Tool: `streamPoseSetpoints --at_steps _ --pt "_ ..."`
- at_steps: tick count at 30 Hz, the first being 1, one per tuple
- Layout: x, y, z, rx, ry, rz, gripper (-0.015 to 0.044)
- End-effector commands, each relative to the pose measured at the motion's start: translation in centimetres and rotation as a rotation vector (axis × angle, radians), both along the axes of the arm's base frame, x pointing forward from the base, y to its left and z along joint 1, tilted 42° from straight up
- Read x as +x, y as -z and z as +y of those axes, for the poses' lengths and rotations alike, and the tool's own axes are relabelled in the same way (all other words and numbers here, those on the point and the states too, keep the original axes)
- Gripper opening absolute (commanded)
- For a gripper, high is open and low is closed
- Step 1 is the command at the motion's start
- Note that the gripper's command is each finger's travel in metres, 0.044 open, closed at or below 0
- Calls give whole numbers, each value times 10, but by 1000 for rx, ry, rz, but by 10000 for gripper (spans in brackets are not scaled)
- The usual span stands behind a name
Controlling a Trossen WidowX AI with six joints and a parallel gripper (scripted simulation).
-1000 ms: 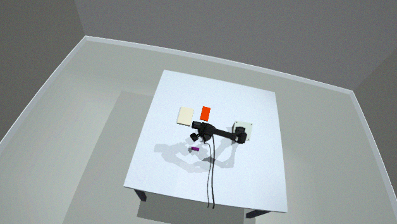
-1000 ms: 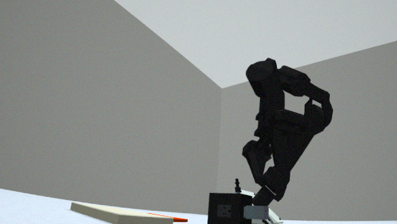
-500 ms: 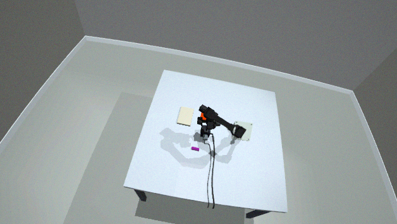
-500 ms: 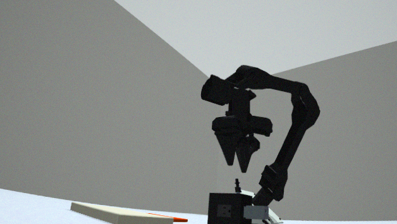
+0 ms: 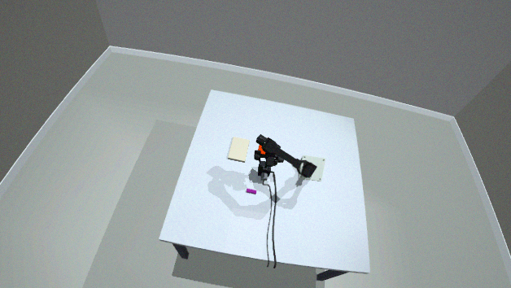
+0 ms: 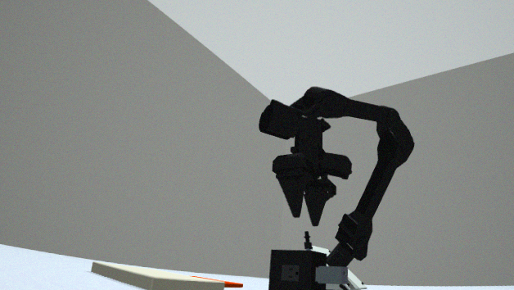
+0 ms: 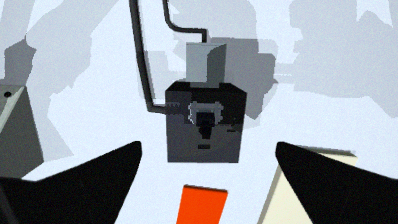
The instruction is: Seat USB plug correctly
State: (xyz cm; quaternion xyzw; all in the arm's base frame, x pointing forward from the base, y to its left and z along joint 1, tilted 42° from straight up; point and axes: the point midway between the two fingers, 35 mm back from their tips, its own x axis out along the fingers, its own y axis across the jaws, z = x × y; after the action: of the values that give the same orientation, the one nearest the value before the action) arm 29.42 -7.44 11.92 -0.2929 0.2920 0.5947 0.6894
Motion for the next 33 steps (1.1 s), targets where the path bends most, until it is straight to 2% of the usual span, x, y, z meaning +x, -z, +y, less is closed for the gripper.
streamPoseSetpoints --at_steps 1,25,33 --pt "0 4 4 2 2 7 440" --pt "2 18 16 3 2 7 440" --pt "2 17 14 -3 -3 4 230"
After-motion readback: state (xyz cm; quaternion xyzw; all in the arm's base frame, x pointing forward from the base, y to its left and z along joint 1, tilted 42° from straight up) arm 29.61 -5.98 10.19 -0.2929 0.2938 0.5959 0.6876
